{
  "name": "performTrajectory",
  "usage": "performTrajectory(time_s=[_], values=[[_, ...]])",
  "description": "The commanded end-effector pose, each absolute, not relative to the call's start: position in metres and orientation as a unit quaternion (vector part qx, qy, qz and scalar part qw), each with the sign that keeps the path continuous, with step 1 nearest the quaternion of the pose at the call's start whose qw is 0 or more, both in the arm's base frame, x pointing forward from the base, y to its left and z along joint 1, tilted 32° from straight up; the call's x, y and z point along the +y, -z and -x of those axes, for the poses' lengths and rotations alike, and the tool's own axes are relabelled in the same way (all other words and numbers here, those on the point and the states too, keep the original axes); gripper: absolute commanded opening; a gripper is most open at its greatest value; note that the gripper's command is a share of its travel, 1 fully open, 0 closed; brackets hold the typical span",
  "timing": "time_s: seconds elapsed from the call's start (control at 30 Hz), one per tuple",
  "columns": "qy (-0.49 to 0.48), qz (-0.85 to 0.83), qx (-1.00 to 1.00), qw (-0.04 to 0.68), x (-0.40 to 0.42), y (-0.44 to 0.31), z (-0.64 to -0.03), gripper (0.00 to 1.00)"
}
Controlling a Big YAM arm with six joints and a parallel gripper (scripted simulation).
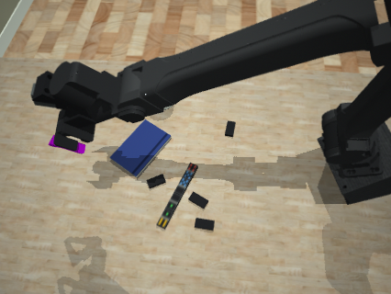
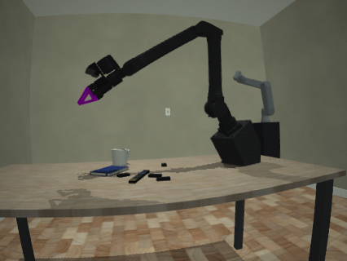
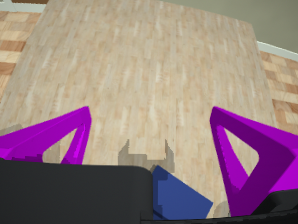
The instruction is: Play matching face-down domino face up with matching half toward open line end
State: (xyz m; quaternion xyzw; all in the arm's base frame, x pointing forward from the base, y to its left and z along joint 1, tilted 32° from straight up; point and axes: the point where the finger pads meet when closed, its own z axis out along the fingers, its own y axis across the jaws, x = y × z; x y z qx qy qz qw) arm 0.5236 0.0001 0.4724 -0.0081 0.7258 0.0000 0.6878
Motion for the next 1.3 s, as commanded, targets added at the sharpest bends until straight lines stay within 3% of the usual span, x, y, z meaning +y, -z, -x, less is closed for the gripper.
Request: performTrajectory(time_s=[0.0,1.0,1.27], values=[[-0.002,0.004,0.715,0.699,-0.001,-0.488,-0.521,1.0],[-0.001,0.006,0.722,0.692,-0.002,-0.486,-0.517,1.0],[-0.001,0.006,0.722,0.692,-0.012,-0.537,-0.482,1.0]])
